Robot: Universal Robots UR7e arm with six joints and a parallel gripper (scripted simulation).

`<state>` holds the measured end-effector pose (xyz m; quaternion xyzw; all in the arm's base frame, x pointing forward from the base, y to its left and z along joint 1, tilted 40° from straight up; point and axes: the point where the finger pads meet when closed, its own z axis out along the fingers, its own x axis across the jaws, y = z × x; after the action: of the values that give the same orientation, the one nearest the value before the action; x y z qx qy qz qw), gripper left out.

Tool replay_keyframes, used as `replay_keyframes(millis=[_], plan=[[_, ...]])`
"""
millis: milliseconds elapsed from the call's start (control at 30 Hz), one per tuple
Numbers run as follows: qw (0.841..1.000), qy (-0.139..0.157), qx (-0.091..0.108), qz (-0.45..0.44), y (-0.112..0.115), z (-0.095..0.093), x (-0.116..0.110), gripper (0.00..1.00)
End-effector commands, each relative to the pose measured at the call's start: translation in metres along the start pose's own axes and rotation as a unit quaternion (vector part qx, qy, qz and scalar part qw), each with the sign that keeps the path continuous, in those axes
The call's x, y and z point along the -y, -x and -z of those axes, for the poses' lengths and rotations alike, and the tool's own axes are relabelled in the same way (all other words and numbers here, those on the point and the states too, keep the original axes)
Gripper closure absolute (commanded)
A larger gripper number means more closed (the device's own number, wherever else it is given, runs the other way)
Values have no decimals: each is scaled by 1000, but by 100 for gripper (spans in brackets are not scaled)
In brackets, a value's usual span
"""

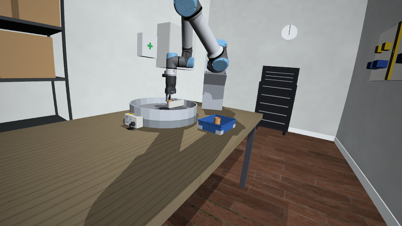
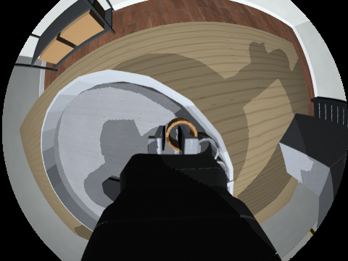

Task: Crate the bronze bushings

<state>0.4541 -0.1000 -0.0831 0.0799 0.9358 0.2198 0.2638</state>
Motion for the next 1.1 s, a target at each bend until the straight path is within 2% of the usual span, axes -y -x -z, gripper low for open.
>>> replay_keyframes(millis=[0,133,533,567,1067], plan=[[1000,0,0,0,0,-1,0,55],[1000,0,0,0,0,-6,0,55],[1000,0,0,0,0,-6,0,55],[1000,0,0,0,0,-6,0,100],[1000,0,0,0,0,-6,0,100]])
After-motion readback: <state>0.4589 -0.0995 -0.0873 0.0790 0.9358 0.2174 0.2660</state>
